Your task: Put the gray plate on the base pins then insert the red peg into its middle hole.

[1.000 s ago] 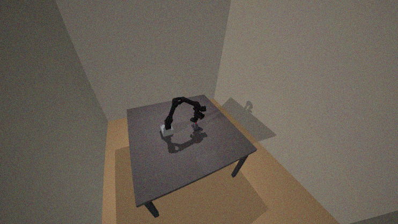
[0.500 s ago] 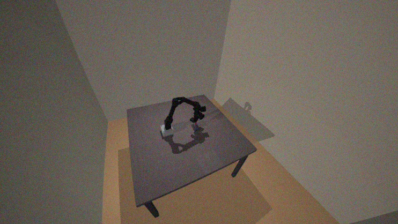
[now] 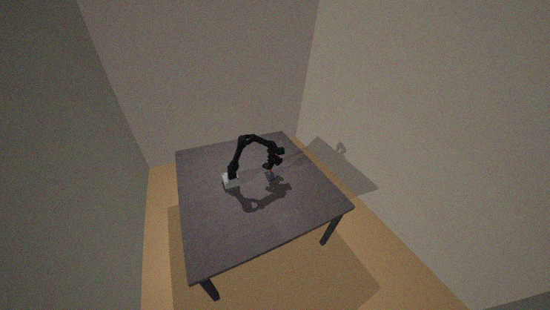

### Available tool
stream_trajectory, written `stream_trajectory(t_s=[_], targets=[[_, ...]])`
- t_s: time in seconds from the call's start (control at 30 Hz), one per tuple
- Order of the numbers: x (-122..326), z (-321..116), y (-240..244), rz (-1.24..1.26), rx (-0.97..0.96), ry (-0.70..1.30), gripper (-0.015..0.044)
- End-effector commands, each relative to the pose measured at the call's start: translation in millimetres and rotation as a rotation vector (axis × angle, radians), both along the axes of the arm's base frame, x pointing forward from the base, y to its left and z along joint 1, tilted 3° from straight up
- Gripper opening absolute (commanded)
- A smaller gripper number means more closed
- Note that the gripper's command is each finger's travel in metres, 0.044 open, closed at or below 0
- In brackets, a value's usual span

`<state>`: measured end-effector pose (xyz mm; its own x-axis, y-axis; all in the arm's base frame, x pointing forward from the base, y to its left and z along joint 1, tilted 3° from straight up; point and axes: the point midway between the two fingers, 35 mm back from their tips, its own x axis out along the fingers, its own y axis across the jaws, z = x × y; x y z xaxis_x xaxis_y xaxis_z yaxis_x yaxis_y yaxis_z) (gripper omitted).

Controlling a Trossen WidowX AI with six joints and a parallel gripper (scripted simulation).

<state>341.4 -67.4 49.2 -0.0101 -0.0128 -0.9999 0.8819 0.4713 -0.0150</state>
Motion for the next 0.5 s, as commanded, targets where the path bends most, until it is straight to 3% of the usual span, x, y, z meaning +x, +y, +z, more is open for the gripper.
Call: stream_trajectory(t_s=[0.0,0.47], targets=[[0.0,0.0,0.0,0.000,0.000,0.000,0.0150],[0.4,1.8,0.0,0.001,0.000,0.004,0.0150]])
